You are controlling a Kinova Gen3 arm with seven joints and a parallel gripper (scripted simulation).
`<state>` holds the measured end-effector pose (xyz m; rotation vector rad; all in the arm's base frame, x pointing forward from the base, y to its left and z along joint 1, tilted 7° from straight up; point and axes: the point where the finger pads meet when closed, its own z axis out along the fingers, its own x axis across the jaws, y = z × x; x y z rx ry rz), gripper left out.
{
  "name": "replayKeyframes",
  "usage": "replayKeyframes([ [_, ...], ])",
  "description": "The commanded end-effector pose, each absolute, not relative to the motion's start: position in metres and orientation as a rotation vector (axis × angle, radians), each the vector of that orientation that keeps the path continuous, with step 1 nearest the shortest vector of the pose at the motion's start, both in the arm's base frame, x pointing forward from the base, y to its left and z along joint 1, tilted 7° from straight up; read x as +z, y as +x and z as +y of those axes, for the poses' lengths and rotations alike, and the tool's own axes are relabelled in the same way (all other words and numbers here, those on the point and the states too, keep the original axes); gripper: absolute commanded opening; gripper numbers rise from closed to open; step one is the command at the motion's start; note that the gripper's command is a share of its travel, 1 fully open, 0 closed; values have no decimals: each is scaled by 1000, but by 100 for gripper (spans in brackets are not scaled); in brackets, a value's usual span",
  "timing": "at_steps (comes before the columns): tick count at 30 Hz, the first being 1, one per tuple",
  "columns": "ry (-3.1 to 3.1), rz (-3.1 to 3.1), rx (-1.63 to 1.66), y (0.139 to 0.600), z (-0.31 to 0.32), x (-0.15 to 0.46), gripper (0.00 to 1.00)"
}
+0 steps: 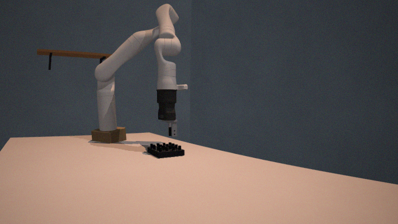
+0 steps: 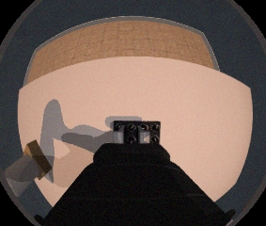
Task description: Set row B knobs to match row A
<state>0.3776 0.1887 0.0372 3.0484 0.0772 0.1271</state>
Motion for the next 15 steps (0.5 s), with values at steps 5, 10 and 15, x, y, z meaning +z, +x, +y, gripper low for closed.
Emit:
replayKeyframes([
  [5, 3050, 74, 127, 378, 189, 39, 46],
  [10, 3050, 74, 127, 378, 189, 39, 100],
  [15, 3050, 74, 127, 378, 190, 41, 100],
])
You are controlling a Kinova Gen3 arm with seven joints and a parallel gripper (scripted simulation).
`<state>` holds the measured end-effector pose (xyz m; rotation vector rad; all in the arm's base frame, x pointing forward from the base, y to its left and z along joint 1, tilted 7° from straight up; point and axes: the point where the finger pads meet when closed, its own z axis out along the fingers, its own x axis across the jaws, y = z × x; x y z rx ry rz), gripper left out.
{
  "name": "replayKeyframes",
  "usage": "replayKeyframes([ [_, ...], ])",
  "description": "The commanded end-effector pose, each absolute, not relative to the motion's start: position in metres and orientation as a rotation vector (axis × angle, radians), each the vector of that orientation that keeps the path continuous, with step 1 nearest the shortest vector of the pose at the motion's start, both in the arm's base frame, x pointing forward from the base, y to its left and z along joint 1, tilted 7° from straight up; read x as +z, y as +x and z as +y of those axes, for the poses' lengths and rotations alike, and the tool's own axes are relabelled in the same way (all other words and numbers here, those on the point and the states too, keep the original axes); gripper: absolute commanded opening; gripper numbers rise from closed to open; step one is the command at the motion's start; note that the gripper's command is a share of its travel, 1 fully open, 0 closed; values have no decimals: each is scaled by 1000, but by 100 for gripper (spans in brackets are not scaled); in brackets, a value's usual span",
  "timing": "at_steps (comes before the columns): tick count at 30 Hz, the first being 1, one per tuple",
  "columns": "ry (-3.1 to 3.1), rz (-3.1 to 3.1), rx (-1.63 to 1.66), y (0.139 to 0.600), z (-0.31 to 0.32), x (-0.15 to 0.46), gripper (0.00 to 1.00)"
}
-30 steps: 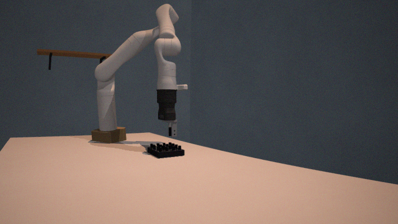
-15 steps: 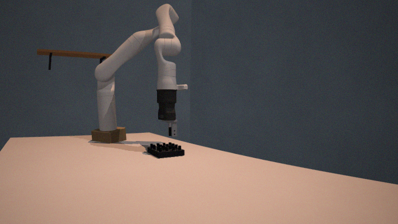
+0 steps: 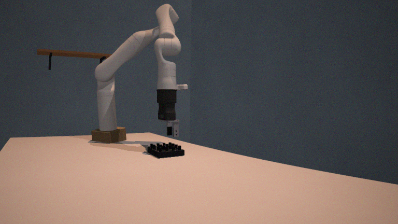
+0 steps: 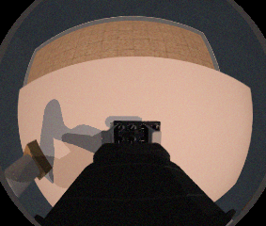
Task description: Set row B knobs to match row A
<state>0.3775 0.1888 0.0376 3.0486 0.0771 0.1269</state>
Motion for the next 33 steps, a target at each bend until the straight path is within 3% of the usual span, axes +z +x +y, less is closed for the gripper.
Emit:
replayKeyframes([
  [1, 3049, 74, 127, 378, 190, 42, 100],
  [23, 3049, 73, 127, 370, 198, 143, 100],
  [33, 3049, 73, 128, 369, 199, 153, 100],
])
